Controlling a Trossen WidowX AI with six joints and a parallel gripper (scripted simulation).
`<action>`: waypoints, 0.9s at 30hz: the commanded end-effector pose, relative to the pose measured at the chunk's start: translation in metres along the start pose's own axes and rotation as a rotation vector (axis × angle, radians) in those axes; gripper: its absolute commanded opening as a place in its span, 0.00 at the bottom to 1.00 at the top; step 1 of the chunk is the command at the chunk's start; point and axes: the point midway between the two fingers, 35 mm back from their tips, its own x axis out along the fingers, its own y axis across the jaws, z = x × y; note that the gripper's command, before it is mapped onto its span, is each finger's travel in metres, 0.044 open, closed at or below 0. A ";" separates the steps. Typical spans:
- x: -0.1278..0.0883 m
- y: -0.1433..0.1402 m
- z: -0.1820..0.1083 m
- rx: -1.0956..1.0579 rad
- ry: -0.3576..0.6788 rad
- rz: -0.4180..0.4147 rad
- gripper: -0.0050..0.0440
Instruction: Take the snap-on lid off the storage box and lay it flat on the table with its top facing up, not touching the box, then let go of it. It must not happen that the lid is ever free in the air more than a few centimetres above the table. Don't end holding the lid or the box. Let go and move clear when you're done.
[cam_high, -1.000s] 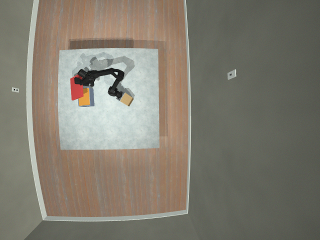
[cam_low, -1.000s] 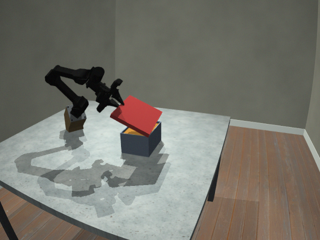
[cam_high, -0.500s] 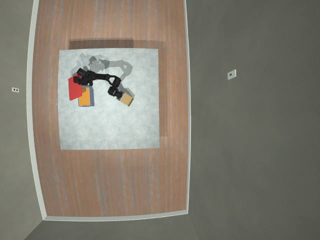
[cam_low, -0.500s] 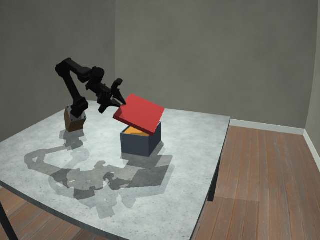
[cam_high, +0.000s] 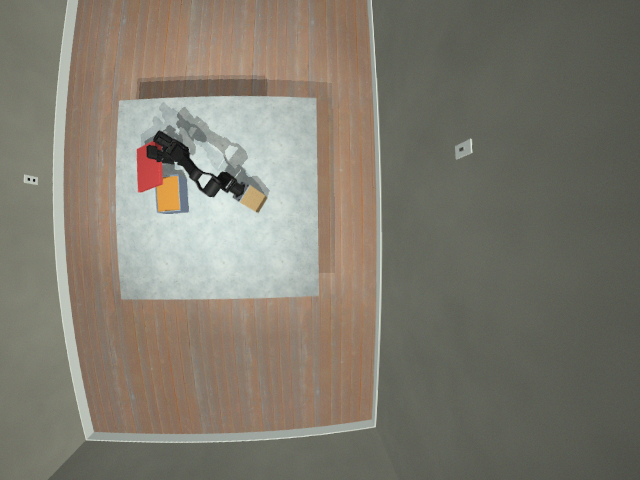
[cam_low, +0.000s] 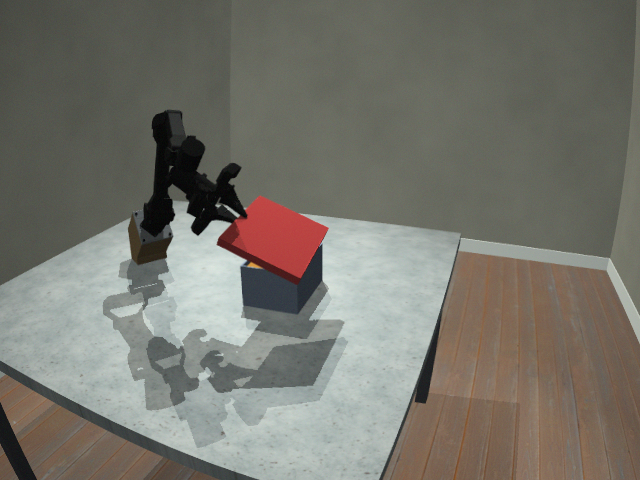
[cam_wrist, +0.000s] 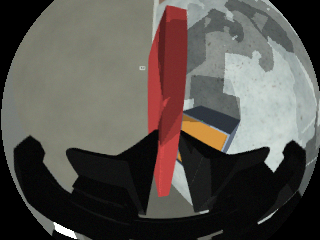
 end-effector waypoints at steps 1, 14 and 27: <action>-0.001 0.006 0.010 -0.010 0.019 0.025 0.00; -0.033 -0.025 0.087 0.118 -0.102 -0.096 0.00; -0.045 -0.043 0.117 0.325 -0.128 -0.111 0.00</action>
